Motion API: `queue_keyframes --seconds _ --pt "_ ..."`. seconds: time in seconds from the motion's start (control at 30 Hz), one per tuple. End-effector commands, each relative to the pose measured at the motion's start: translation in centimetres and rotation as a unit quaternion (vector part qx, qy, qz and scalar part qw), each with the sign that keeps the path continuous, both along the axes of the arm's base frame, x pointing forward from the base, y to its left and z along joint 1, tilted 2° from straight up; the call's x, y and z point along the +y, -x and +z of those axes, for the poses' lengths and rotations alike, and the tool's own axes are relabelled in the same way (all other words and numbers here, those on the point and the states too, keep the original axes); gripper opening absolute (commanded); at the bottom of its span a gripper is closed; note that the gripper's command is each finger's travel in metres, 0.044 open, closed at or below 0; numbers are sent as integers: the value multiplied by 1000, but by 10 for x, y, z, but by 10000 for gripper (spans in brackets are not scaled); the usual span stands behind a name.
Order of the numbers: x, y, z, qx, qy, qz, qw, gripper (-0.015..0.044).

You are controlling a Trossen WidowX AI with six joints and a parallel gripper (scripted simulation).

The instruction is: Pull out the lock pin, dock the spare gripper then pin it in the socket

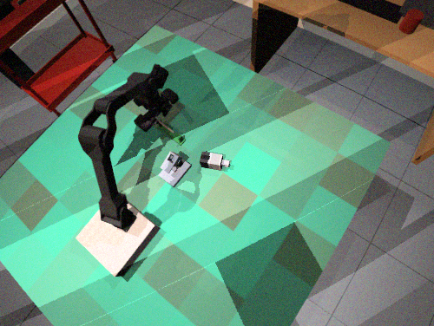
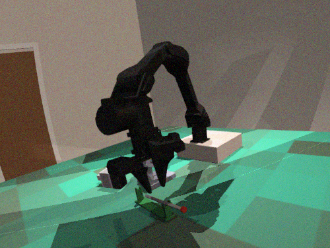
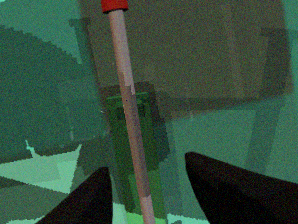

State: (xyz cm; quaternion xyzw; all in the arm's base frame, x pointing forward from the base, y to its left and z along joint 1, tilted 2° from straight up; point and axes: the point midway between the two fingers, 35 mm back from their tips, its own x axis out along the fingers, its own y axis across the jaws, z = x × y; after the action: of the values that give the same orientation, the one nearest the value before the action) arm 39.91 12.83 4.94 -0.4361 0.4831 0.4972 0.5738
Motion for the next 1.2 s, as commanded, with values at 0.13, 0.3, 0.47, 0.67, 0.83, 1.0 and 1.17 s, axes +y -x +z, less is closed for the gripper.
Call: queue_keyframes --seconds 0.13,0.3,0.47,0.67,0.83,1.0,1.17 --pt "-1 1 -18 5 3 1 1000 180" --pt "0 1 -26 5 3 1 1000 180" --pt "0 1 -34 5 3 1 1000 180" --pt "0 1 -44 5 3 1 1000 180" --pt "1 2 -52 5 3 1 1000 180" --pt "1 2 -56 5 3 1 1000 180" --pt "1 2 -56 5 3 1 1000 180"
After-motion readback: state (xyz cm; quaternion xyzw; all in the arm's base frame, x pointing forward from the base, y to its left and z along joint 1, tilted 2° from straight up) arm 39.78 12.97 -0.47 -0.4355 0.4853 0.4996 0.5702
